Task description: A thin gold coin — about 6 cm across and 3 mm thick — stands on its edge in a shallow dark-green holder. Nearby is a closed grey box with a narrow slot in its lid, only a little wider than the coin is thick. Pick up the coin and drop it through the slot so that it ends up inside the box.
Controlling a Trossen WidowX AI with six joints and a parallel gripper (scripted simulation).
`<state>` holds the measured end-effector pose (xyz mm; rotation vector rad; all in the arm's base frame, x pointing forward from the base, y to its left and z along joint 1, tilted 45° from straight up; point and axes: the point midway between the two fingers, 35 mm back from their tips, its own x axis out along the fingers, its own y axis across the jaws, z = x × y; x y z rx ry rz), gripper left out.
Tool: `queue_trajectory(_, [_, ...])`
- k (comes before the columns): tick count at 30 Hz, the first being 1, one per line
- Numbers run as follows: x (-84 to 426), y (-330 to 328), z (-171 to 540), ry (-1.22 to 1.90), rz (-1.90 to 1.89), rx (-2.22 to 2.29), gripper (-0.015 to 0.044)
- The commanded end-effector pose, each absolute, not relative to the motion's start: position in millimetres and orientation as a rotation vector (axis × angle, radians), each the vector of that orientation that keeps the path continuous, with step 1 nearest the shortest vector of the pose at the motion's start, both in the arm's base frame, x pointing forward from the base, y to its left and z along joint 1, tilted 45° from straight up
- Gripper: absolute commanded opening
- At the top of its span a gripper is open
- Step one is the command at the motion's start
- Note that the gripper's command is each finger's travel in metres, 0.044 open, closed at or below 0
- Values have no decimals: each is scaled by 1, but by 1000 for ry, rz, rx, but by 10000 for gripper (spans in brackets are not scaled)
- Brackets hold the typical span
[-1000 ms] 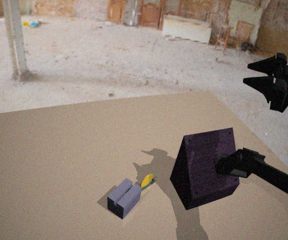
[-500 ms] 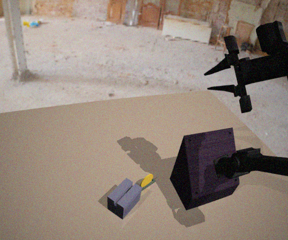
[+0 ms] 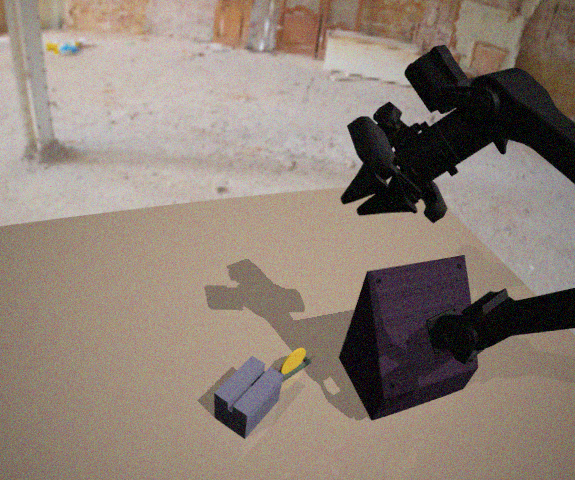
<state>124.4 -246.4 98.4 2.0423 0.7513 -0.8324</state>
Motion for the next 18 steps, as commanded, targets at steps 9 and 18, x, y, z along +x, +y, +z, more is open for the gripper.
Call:
queue_trajectory(9, [191, -180, 18, 1267, 29, 1060, 161])
queue_trajectory(18, [209, -136, -19, 1286, 540, 568, 161])
